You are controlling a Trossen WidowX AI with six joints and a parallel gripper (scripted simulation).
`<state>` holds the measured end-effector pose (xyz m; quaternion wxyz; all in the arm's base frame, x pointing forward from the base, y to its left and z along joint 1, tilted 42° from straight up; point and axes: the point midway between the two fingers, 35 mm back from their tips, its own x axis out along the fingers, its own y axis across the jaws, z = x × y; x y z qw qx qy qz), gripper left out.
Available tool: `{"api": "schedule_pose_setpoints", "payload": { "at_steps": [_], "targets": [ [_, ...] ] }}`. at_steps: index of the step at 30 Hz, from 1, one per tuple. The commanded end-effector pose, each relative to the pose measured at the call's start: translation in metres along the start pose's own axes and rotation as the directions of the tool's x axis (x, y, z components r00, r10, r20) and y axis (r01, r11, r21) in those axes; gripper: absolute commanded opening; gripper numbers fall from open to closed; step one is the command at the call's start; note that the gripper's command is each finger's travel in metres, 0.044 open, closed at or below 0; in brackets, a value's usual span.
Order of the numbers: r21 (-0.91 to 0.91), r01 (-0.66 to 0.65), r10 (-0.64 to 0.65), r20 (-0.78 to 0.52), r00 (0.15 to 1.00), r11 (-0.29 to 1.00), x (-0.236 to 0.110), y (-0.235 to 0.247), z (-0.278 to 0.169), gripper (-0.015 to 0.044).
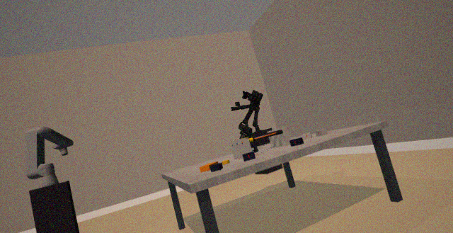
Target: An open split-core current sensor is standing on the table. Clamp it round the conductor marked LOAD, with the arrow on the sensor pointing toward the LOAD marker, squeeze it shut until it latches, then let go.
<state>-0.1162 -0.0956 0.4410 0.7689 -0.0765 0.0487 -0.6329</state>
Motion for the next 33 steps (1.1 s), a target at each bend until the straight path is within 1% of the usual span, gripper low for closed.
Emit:
{"api": "schedule_pose_setpoints", "payload": {
  "at_steps": [1,3,8,14,20,26,31,33],
  "targets": [
    [0.001,-0.007,0.007,0.001,1.000,1.000,0.001,0.003,0.001,0.0260],
    [0.007,-0.064,0.063,0.013,0.998,0.998,0.011,0.023,0.009,0.0312],
    [0.026,-0.273,0.272,0.056,0.961,0.962,0.040,0.103,0.032,0.0440],
    [0.050,-0.506,0.499,0.107,0.860,0.861,0.058,0.204,0.044,0.0440],
    [0.064,-0.711,0.696,0.155,0.701,0.701,0.056,0.301,0.037,0.0440],
    [0.065,-0.889,0.868,0.197,0.457,0.453,0.029,0.396,0.008,0.0440],
    [0.057,-0.974,0.949,0.219,0.228,0.220,-0.007,0.451,-0.031,0.0440],
    [0.056,-0.981,0.956,0.221,0.195,0.187,-0.012,0.456,-0.037,0.0440]
  ]
}}
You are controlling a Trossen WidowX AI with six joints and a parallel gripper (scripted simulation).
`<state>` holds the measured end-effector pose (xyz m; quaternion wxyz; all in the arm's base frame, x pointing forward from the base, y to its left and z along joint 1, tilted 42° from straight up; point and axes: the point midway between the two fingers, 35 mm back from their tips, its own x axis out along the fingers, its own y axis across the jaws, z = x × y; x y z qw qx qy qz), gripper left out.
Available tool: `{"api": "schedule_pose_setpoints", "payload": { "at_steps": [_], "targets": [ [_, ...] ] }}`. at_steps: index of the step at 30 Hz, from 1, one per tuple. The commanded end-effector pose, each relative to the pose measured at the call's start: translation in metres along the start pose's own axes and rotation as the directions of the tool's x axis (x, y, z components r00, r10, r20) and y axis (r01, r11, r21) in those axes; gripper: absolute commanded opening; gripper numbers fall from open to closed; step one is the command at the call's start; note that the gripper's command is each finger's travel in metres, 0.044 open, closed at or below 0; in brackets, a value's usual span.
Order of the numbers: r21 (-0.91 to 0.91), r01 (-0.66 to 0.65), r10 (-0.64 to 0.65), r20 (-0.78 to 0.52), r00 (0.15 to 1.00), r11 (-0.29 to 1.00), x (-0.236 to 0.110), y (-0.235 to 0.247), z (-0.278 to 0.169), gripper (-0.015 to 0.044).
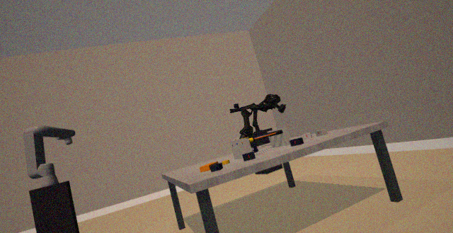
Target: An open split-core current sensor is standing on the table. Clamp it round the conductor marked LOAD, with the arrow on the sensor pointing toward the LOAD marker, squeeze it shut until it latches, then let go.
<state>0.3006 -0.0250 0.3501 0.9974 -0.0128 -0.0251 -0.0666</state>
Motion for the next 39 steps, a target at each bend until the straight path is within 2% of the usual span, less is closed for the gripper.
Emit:
{"api": "schedule_pose_setpoints", "payload": {
  "at_steps": [1,8,14,17,22,29,34,39],
  "targets": [
    [0.029,-0.132,0.132,0.002,0.991,0.991,0.010,0.027,-0.027,0.0440],
    [0.028,-0.130,0.130,-0.008,0.991,0.991,0.012,0.026,-0.029,0.0440],
    [0.022,-0.066,0.069,-0.298,0.952,0.998,0.063,-0.015,-0.079,0.0440],
    [0.048,-0.026,0.045,-0.448,0.893,0.998,0.083,-0.046,-0.112,0.0440],
    [0.092,-0.035,0.083,-0.595,0.799,0.995,0.102,-0.081,-0.156,0.0440],
    [0.281,0.067,0.185,-0.774,0.606,0.957,0.104,-0.141,-0.226,0.0440],
    [0.459,0.207,0.322,-0.820,0.474,0.864,0.087,-0.188,-0.279,0.0440],
    [0.617,0.367,0.475,-0.779,0.409,0.696,0.061,-0.229,-0.324,0.0440]
  ]
}}
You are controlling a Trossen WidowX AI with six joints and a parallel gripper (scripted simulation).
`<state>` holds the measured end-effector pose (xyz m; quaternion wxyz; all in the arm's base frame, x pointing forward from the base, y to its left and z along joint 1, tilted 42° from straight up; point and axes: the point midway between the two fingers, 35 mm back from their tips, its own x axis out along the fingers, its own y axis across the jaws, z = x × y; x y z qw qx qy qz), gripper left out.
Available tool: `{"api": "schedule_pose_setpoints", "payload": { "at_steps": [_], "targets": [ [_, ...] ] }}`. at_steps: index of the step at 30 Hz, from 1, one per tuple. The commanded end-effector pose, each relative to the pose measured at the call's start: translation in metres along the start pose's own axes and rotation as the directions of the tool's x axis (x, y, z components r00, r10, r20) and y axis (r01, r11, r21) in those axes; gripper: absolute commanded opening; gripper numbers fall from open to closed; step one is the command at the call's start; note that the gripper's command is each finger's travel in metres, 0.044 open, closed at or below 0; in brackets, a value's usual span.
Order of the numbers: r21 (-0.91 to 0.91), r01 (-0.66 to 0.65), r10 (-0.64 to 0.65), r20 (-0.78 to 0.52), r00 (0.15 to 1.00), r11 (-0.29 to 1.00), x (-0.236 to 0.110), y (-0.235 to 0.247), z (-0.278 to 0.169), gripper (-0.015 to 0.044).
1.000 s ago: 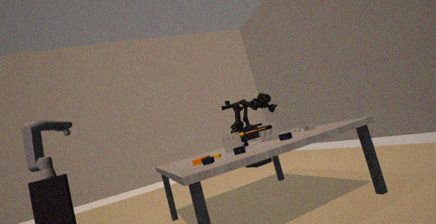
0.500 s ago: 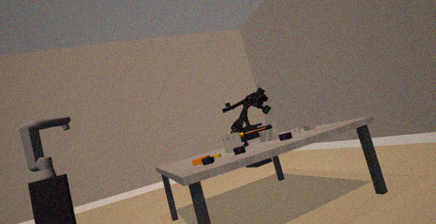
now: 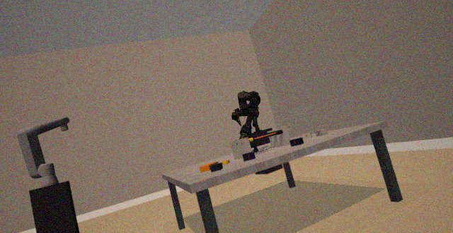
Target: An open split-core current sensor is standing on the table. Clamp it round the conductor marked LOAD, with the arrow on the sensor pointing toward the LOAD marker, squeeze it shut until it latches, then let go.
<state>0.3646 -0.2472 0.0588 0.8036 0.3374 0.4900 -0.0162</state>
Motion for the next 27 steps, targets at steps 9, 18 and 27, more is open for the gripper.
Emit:
{"api": "schedule_pose_setpoints", "payload": {
  "at_steps": [9,18,27],
  "targets": [
    [0.181,-0.090,0.102,-0.060,0.993,0.979,0.003,-0.045,-0.012,0.0440],
    [0.181,-0.090,0.102,-0.060,0.993,0.979,0.003,-0.045,-0.012,0.0440],
    [0.139,-0.091,0.108,-0.120,0.987,0.986,-0.001,-0.029,-0.042,0.0440]
  ]
}}
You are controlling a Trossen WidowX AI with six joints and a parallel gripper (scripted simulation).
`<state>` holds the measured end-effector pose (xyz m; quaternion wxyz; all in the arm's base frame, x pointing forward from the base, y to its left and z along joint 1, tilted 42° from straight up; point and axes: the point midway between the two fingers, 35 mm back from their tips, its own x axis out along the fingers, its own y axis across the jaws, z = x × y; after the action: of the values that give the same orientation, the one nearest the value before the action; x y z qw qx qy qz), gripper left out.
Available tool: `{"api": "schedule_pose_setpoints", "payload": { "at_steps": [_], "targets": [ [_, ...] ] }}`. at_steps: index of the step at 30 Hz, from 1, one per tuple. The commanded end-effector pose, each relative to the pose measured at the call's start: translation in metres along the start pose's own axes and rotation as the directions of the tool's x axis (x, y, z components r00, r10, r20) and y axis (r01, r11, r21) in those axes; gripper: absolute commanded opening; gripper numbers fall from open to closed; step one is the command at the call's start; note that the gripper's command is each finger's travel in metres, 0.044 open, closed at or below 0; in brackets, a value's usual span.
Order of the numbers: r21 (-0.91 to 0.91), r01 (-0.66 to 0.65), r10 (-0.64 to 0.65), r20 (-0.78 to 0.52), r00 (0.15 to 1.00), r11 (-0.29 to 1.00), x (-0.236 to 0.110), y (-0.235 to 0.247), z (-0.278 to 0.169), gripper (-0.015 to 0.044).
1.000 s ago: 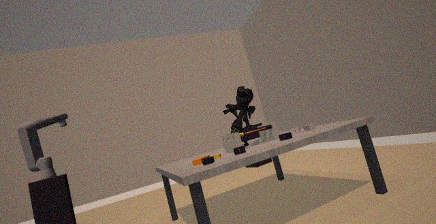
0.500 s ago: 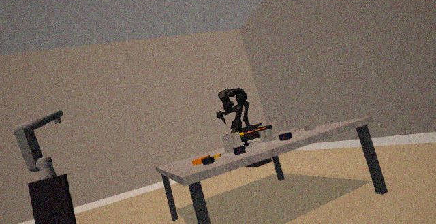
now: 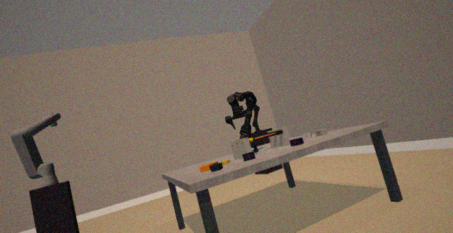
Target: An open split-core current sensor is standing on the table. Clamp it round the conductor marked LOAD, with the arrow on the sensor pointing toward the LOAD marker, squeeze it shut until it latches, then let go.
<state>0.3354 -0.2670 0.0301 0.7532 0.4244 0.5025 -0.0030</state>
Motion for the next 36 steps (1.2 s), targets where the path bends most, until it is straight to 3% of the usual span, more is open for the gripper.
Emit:
{"api": "schedule_pose_setpoints", "payload": {
  "at_steps": [1,14,36],
  "targets": [
    [-0.043,0.000,-0.003,-0.073,0.997,0.999,-0.001,0.012,-0.037,0.0440],
    [-0.246,-0.115,0.013,-0.381,0.925,0.962,-0.006,0.058,-0.221,0.0440],
    [-0.248,-0.116,0.013,-0.384,0.923,0.962,0.018,0.058,-0.231,0.0440]
  ]
}}
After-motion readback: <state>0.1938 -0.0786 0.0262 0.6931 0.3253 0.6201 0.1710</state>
